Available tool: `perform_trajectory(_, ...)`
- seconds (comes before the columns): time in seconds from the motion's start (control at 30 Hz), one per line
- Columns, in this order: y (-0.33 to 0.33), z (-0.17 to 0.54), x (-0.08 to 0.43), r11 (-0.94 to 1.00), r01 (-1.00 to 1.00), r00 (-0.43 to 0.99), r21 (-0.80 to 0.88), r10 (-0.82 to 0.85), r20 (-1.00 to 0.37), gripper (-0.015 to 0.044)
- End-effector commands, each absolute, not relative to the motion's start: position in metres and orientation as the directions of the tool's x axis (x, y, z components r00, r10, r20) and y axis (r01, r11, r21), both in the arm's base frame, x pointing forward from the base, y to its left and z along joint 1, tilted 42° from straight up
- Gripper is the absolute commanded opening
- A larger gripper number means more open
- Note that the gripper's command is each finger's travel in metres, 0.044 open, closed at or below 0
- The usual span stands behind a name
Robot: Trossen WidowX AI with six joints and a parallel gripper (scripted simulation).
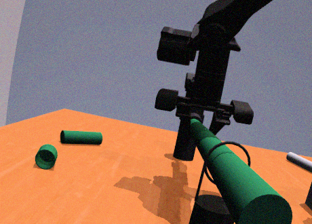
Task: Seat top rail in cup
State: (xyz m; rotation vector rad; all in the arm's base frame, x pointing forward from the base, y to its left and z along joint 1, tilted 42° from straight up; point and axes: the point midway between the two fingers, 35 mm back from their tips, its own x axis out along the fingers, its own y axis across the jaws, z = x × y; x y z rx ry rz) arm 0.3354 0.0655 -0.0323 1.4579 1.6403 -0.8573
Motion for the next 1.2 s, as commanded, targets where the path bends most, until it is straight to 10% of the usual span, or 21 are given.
perform_trajectory(0.0,0.0593,-0.0340,0.3362,0.113,0.994,-0.048,0.006,0.466,-0.883,0.0000)
perform_trajectory(1.17,0.0646,-0.0318,0.3355,0.120,0.993,-0.053,0.005,0.475,-0.878,0.0000)
